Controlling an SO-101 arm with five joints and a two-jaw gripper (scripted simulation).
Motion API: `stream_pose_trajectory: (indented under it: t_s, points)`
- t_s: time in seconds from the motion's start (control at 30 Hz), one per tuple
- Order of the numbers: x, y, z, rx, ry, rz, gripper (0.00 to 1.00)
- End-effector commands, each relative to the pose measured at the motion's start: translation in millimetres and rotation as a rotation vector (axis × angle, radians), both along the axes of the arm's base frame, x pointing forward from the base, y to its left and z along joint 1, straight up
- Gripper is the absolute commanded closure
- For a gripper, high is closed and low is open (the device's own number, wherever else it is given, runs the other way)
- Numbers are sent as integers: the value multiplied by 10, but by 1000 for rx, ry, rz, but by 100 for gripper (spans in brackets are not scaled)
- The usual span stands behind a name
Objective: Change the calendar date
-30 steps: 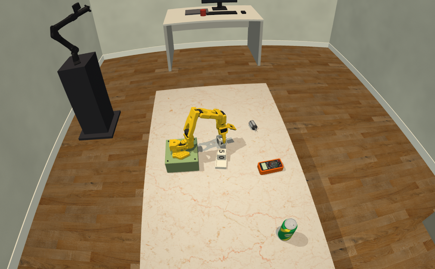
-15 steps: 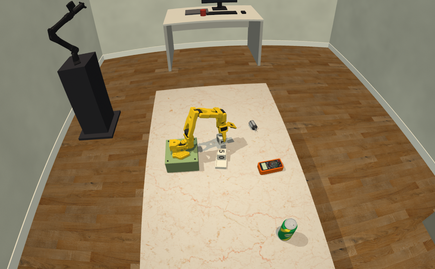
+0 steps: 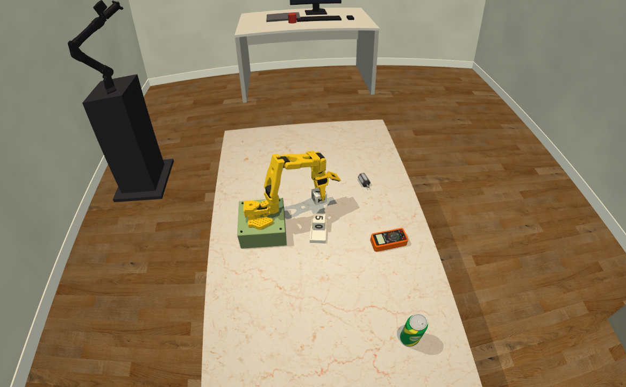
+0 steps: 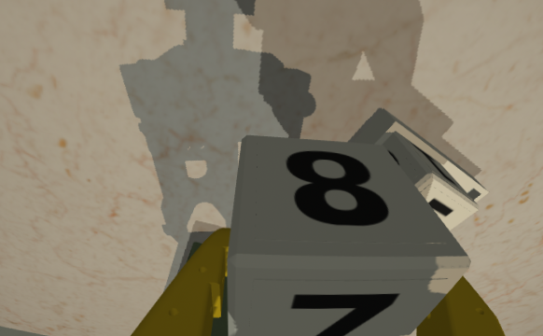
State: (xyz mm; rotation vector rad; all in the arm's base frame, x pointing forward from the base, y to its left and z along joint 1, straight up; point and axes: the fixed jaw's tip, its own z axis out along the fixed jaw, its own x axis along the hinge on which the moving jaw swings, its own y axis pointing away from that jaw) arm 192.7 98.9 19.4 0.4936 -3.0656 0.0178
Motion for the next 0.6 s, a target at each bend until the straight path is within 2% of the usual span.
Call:
stream_pose_trajectory:
  t_s: [0.0, 0.1, 0.13, 0.57]
  points:
    - [21, 32, 72, 12, -24, -2, 100]
    - [21, 32, 72, 12, -24, -2, 100]
    - [53, 47, 142, 28, -57, -2, 100]
    - [53, 47, 142, 28, -57, -2, 100]
